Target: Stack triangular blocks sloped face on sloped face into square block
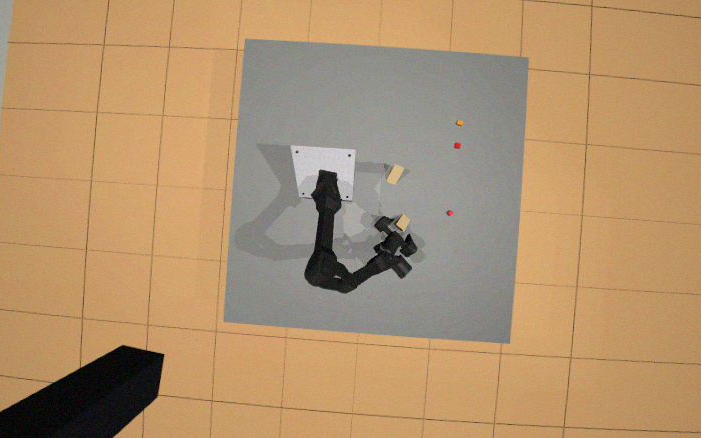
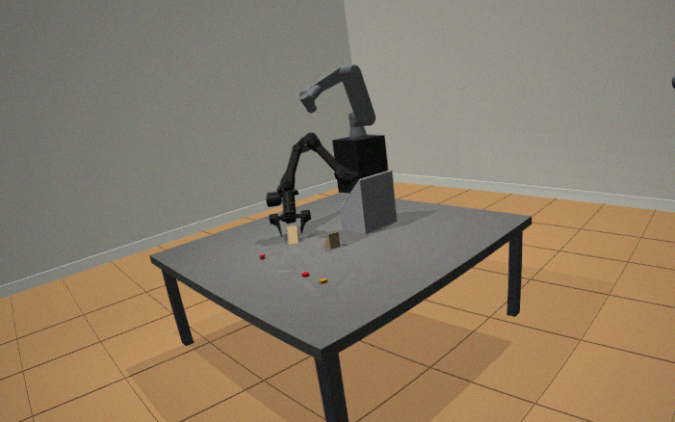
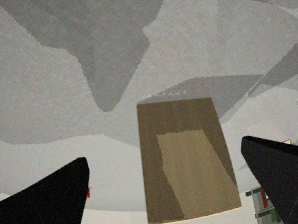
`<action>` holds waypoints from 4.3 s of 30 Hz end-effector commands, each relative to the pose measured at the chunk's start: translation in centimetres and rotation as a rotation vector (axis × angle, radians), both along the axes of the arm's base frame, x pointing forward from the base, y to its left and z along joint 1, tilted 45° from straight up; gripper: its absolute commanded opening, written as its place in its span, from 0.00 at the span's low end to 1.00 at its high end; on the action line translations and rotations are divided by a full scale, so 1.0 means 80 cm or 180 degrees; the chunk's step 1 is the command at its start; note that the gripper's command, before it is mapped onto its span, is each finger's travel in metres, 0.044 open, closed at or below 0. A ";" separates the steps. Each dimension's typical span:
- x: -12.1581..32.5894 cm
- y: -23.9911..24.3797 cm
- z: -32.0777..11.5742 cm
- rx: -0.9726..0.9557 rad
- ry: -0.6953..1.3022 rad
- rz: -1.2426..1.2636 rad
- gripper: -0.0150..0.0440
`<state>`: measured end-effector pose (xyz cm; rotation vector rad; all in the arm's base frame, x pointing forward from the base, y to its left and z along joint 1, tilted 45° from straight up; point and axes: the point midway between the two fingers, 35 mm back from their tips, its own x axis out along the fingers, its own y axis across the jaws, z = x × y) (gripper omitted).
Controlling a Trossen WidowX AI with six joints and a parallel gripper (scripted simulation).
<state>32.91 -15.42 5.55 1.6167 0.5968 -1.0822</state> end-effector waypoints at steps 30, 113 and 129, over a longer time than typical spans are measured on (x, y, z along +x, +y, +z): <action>0.006 0.001 -0.033 0.0014 0.0037 -0.0019 0.48; 0.055 0.094 -0.056 -0.3086 0.1348 -0.1834 0.61; 0.055 0.094 -0.056 -0.3086 0.1348 -0.1834 1.00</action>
